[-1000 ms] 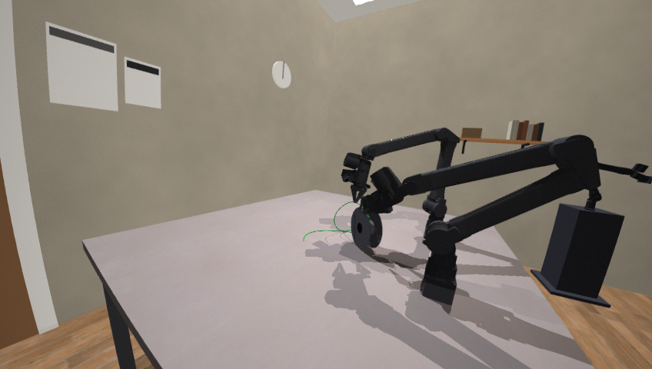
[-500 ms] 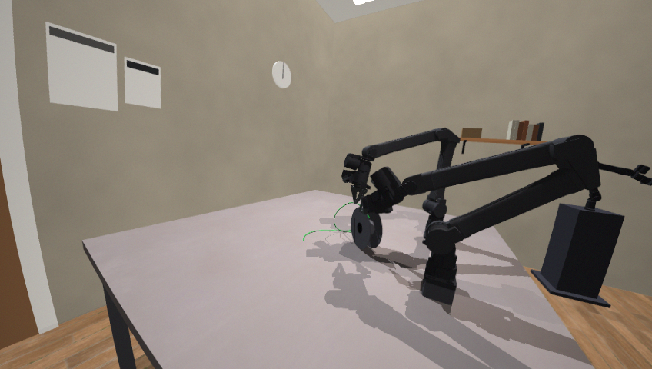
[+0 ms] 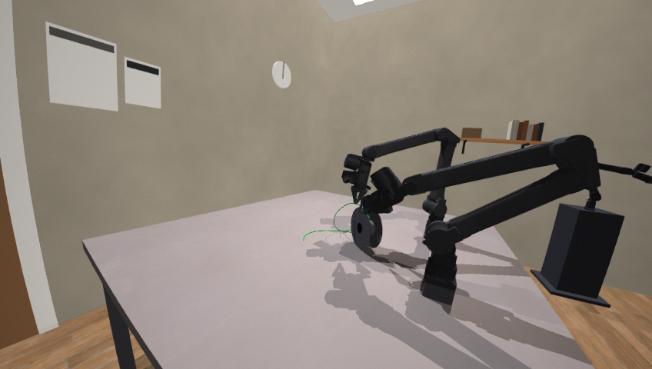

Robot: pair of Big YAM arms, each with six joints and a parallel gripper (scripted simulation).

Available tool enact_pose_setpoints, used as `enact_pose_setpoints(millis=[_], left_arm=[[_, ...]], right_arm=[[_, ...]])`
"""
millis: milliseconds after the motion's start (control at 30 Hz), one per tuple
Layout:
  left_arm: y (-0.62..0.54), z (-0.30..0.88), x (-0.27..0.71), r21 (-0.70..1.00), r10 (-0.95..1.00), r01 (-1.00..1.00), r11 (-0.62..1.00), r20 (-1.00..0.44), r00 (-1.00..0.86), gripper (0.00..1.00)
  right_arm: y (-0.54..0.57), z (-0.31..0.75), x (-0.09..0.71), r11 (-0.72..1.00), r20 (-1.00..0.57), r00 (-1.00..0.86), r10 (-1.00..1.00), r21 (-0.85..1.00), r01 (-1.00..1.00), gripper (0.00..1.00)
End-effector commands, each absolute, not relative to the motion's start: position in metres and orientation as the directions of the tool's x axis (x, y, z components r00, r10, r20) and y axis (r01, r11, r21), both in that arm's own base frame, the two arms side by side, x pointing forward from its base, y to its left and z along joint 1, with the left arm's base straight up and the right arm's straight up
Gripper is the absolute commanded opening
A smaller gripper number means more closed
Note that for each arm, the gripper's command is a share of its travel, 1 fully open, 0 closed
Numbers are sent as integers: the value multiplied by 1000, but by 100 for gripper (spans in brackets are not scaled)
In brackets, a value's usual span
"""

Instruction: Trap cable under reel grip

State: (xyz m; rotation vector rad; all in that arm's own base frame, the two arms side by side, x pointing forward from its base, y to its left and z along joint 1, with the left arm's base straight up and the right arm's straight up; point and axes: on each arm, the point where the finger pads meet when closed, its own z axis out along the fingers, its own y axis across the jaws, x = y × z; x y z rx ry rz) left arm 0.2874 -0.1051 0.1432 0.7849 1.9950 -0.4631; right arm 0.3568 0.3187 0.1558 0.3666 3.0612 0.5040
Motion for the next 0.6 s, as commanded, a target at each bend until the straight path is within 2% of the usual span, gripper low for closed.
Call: enact_pose_setpoints(millis=[0, 567], left_arm=[[-105, 157, 296, 18, 346, 688, 726, -874, -342, 75], [-111, 144, 293, -10, 341, 690, 724, -864, -370, 75]], right_arm=[[328, 174, 361, 912, -18, -975, 220, 359, 199, 0], [328, 175, 364, 911, -20, -975, 220, 362, 198, 0]])
